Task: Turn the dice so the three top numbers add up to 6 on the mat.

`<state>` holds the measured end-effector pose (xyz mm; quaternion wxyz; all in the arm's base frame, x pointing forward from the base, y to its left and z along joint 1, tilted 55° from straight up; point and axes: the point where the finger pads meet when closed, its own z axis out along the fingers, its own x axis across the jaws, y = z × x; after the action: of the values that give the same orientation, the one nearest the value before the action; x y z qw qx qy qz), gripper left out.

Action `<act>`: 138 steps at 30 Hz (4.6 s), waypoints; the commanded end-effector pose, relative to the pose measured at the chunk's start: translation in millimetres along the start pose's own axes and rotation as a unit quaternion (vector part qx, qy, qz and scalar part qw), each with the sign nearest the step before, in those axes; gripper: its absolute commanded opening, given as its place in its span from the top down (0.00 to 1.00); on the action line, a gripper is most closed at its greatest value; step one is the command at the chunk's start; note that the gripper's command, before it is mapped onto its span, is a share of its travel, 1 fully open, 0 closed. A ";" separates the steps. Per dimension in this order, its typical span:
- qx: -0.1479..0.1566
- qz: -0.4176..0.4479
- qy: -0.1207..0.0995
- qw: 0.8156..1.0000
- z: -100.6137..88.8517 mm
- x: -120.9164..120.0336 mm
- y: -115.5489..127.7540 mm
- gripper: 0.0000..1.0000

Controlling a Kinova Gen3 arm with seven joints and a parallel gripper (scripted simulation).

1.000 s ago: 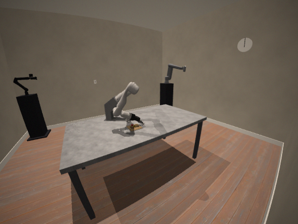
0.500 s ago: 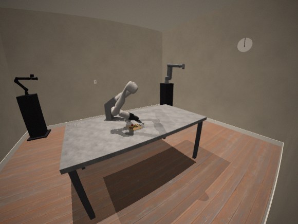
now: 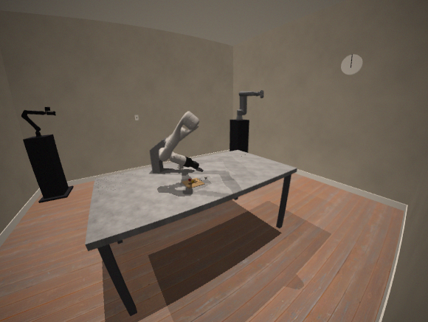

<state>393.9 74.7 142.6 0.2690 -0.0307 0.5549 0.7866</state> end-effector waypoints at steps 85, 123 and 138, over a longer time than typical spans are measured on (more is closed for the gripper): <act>0.519 -0.005 -0.006 0.855 24.2 -4.0 73.7 0.00; 0.541 -0.059 -0.065 0.836 -5.0 -100.1 71.0 0.00; 0.570 -0.127 -0.146 0.799 -54.3 -226.0 85.0 0.00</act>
<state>518.8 -65.6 268.9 0.4016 0.1675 0.8523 0.2904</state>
